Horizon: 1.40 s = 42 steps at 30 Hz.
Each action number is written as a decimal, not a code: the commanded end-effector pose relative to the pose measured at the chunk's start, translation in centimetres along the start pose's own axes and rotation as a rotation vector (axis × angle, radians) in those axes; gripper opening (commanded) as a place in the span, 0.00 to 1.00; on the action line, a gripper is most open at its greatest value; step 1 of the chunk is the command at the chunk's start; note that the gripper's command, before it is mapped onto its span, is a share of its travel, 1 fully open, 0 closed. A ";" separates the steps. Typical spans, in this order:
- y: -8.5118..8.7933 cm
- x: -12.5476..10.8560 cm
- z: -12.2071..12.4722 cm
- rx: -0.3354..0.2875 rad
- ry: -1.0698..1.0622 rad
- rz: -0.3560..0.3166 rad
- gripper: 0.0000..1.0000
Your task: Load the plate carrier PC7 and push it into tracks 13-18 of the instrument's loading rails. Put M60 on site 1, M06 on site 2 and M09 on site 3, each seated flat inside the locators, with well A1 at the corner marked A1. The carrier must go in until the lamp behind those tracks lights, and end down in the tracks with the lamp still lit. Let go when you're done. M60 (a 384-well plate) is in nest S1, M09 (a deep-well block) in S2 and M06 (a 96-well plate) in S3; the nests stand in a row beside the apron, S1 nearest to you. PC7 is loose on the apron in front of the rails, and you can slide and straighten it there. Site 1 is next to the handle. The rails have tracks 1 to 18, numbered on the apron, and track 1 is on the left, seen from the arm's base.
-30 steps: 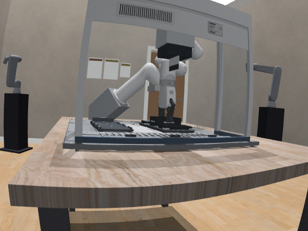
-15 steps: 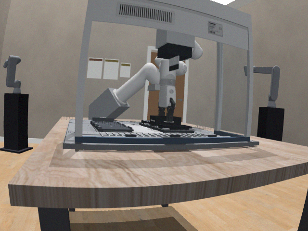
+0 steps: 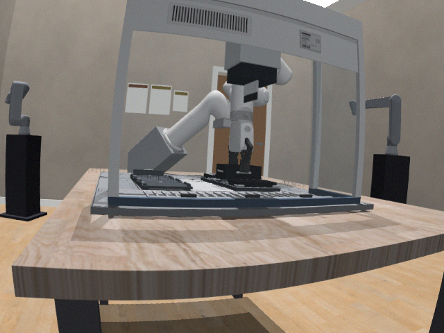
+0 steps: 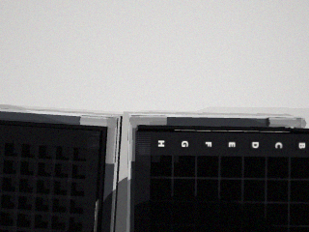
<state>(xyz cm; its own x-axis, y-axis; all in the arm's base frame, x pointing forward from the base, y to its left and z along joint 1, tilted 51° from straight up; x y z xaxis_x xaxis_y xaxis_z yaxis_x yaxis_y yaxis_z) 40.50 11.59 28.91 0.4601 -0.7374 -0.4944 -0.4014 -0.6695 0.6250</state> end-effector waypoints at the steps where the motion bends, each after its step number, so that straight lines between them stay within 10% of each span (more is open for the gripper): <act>1: 0.4 0.0 -0.1 0.002 0.001 0.001 0.00; 42: 4.5 0.0 -0.1 0.002 0.001 0.001 0.00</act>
Point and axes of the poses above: the point where the finger pads meet when closed, its own y axis back along the fingers, its own z axis across the jaws, x = y × z, the point moved 3 cm from there along y, back along the fingers, and after that the axes turned 8 degrees about y, right-handed, at the moved point
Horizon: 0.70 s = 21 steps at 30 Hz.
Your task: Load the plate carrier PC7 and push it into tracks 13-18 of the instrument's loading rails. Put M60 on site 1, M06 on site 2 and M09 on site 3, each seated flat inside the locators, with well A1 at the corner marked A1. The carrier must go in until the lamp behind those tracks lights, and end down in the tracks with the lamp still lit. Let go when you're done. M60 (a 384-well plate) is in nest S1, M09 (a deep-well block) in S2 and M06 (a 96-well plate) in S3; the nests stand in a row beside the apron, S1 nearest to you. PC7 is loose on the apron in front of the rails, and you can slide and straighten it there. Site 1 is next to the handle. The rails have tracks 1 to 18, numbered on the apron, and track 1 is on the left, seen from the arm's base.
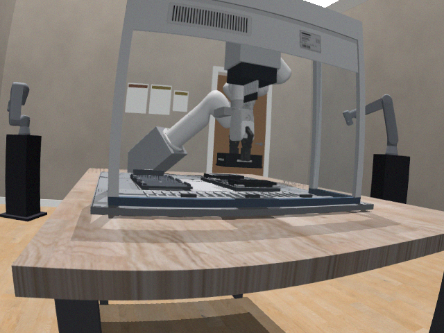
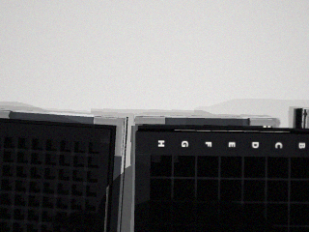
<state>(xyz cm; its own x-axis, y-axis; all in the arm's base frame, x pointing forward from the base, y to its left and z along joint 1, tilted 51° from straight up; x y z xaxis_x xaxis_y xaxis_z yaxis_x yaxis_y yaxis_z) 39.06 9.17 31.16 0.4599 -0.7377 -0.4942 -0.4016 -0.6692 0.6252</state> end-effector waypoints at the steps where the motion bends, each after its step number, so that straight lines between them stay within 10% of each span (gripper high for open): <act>1: 1.1 0.0 -0.1 0.002 0.001 0.001 0.00; 21: 4.1 0.0 -0.1 0.002 0.001 0.001 0.00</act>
Point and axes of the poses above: the point where the finger pads meet when closed, its own y axis back along the fingers, its own z axis across the jaws, x = y × z, the point moved 3 cm from there along y, back along the fingers, and after that the axes turned 8 degrees about y, right-handed, at the moved point
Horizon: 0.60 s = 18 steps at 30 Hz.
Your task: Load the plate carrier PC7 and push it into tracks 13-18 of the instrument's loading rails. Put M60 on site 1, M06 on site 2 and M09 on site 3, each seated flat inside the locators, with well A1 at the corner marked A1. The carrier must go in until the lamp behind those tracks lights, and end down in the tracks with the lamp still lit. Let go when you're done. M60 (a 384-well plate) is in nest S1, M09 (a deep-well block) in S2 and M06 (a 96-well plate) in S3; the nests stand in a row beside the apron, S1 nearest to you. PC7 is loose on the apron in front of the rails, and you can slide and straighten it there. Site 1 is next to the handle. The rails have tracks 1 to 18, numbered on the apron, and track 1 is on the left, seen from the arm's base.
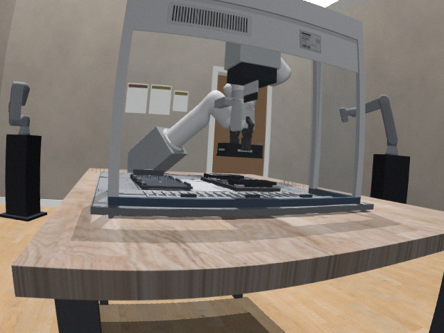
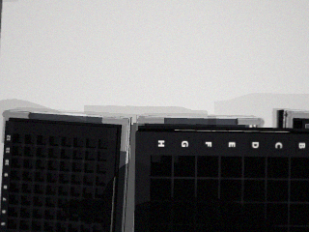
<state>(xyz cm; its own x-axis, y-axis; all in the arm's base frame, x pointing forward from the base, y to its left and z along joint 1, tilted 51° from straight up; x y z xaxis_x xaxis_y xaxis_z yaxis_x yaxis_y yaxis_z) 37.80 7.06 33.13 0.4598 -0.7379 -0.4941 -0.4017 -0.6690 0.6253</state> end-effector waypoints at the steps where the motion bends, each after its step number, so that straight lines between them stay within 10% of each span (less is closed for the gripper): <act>1: 1.1 0.0 -0.1 0.002 0.001 0.001 0.00; 18: 3.6 0.0 -0.1 0.002 0.001 0.001 0.00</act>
Point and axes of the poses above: the point where the finger pads meet when closed, its own y axis back along the fingers, its own z axis across the jaws, x = y × z, the point moved 3 cm from there along y, back along the fingers, and after that the axes turned 8 degrees about y, right-handed, at the moved point
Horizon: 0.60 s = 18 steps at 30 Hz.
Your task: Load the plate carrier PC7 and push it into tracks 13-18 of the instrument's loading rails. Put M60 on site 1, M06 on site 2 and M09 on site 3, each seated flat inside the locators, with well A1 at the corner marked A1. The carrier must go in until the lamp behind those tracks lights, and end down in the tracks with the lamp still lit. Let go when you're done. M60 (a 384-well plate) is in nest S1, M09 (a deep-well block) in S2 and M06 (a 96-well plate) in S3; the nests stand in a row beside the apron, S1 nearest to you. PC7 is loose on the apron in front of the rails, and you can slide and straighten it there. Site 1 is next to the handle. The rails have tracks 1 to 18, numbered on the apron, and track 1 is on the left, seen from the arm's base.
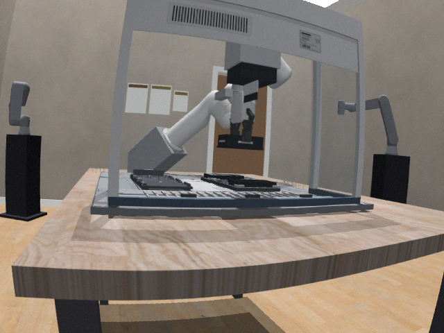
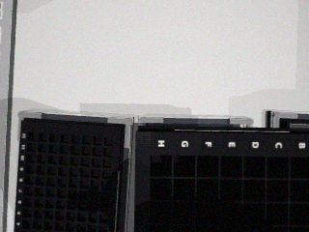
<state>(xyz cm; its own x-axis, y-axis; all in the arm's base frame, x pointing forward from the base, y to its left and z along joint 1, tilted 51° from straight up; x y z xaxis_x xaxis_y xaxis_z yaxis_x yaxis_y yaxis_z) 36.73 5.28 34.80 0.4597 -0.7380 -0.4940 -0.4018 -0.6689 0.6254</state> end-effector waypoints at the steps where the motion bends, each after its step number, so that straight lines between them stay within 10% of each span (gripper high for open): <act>1: 0.9 0.0 -0.1 0.002 0.001 0.001 0.00; 18: 2.2 0.0 -0.1 0.002 0.001 0.001 0.00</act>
<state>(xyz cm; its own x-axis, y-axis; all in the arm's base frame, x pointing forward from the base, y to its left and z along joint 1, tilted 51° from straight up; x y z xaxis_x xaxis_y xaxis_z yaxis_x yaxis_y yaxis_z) 35.89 3.89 36.09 0.4600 -0.7376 -0.4944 -0.4014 -0.6693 0.6252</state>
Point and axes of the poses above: the point where the finger pads meet when closed, its own y axis back along the fingers, its own z axis across the jaws, x = y × z, the point moved 3 cm from there along y, back along the fingers, and after that the axes turned 8 degrees about y, right-handed, at the moved point
